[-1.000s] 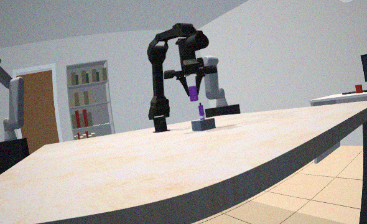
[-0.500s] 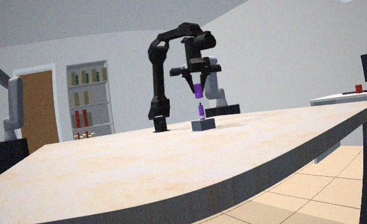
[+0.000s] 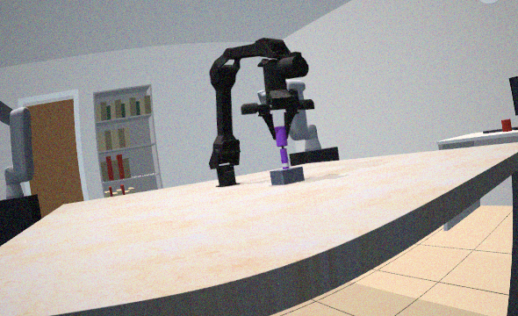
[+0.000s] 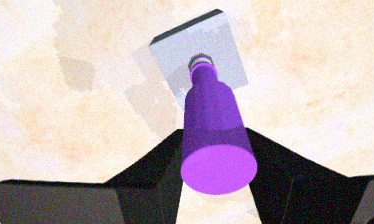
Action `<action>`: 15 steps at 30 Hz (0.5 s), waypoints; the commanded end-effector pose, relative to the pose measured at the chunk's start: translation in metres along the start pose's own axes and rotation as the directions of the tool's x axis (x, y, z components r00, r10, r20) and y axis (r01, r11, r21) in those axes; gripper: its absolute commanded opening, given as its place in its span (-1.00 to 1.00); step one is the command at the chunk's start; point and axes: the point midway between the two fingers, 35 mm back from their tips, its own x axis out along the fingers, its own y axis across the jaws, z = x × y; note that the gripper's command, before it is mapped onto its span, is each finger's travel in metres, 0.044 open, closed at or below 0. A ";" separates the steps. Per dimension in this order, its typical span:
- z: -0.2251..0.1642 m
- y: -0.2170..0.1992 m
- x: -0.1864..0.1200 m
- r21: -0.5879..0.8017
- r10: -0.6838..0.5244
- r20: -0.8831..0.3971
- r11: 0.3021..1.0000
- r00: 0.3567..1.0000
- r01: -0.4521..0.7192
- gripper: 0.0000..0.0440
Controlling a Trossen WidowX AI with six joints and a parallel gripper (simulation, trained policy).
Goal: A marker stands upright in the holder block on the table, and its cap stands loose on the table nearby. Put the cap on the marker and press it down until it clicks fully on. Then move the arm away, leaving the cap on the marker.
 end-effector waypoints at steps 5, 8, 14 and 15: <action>0.000 -0.001 0.020 -0.001 -0.002 -0.032 1.000 0.999 0.002 -1.00; 0.001 -0.001 0.027 -0.007 -0.002 -0.040 1.000 0.999 0.002 -1.00; 0.002 -0.001 0.042 -0.024 -0.001 -0.051 1.000 0.999 -0.001 -1.00; 0.002 -0.001 0.045 -0.027 -0.001 -0.052 1.000 0.999 -0.001 -1.00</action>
